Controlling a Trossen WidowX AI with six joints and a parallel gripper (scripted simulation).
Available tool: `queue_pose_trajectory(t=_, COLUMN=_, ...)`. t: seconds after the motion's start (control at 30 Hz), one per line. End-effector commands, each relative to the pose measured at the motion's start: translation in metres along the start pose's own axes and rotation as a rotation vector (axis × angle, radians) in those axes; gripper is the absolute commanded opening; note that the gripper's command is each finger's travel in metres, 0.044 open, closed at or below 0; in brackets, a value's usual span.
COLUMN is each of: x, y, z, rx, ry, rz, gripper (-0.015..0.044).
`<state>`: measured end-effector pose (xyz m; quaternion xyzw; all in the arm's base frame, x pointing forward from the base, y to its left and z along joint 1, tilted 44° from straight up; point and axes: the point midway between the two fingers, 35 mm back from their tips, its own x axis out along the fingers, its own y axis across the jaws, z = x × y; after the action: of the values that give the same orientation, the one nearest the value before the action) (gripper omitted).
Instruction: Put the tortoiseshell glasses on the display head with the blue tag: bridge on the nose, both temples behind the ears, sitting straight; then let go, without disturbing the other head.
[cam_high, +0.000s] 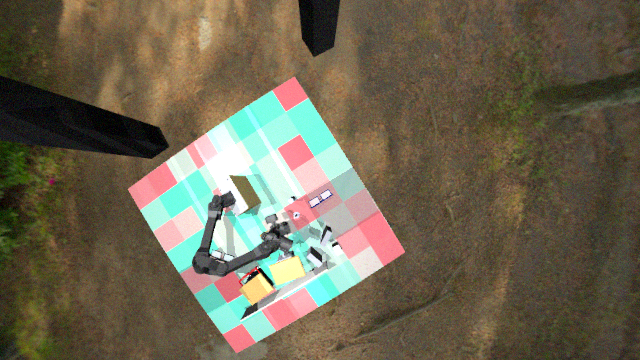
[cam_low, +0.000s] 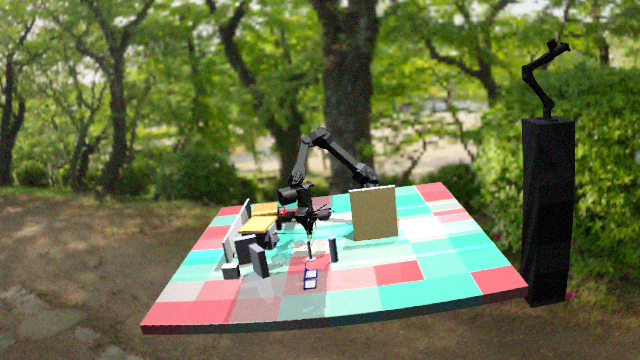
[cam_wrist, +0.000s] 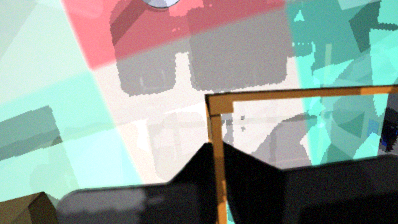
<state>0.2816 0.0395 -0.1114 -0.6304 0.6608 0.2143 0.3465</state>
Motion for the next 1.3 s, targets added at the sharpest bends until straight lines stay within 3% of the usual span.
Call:
queue_pose_trajectory(t=0.0, x=-0.002, y=-0.008, z=0.002, rx=0.002, ry=-0.008, rz=-0.015, gripper=0.0000)
queue_pose_trajectory(t=1.27, x=-0.003, y=-0.046, z=0.001, rx=0.003, ry=0.000, rz=-0.017, gripper=0.0000)
